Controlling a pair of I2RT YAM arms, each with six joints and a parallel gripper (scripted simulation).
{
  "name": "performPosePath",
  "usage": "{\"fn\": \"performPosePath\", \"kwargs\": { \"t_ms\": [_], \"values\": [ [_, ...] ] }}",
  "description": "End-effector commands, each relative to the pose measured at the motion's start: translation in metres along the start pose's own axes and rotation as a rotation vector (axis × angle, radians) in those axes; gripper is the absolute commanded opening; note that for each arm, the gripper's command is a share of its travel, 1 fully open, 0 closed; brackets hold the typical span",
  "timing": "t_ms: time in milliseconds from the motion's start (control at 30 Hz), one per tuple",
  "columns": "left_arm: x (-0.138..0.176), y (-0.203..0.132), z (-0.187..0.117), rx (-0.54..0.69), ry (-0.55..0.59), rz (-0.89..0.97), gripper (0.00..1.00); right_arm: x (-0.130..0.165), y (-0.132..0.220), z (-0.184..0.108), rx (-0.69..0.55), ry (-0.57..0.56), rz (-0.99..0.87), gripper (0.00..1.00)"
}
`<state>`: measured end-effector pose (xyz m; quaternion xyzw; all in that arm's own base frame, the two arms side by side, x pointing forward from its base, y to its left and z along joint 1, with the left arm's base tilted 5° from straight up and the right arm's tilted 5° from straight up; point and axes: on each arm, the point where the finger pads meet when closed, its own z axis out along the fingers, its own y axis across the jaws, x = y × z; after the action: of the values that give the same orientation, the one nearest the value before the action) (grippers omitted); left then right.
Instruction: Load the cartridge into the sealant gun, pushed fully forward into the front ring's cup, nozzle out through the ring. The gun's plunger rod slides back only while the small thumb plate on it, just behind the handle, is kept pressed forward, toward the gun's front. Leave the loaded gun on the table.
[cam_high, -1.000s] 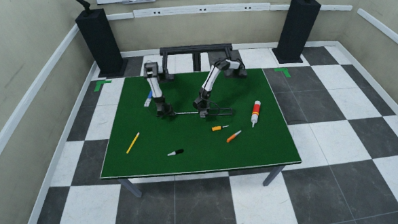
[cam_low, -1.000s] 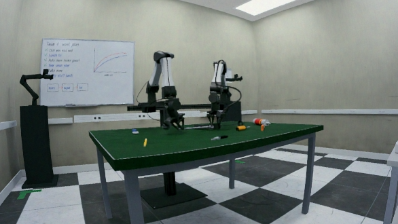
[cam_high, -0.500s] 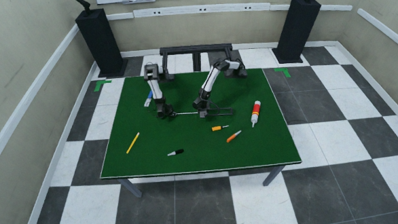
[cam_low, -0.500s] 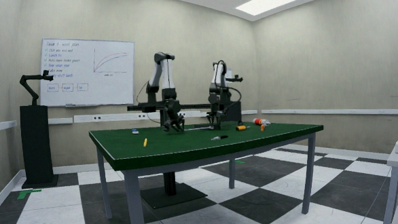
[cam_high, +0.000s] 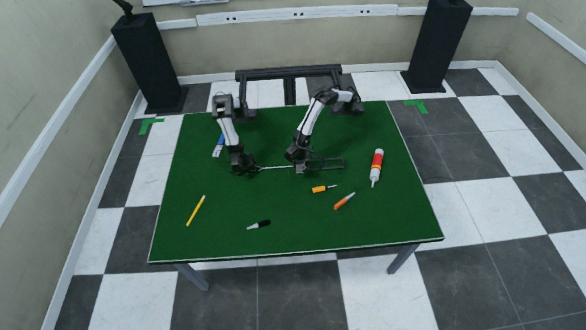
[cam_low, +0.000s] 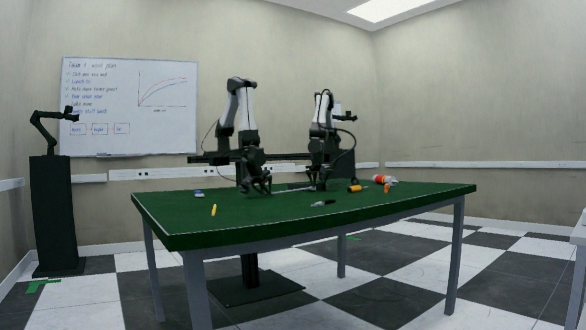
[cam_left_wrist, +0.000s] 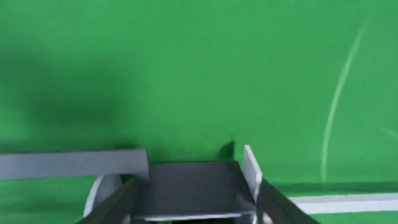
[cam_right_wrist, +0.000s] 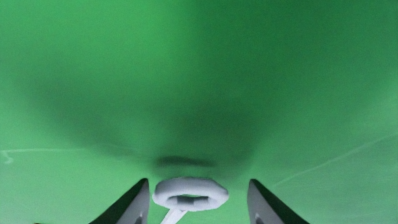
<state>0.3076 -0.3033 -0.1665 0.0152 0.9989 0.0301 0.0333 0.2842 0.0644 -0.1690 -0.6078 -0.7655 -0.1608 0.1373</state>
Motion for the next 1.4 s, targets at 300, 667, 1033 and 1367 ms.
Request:
{"fn": "performPosePath", "kwargs": {
  "t_ms": [300,667,1033,1367],
  "values": [
    [-0.006,-0.012,-0.027,0.037,-0.017,0.018,0.01,0.025,0.001,-0.046,0.005,0.003,0.006,0.51],
    [-0.006,-0.012,-0.027,0.037,-0.017,0.018,0.01,0.021,-0.004,-0.035,0.004,0.003,0.0,0.51],
    [-0.01,-0.005,-0.021,0.017,-0.026,0.007,0.76,0.02,-0.001,-0.034,0.008,0.004,0.001,0.51],
    [0.002,-0.004,-0.039,0.007,-0.005,0.013,0.76,0.02,-0.001,-0.035,0.006,0.003,0.0,0.51]
  ]
}}
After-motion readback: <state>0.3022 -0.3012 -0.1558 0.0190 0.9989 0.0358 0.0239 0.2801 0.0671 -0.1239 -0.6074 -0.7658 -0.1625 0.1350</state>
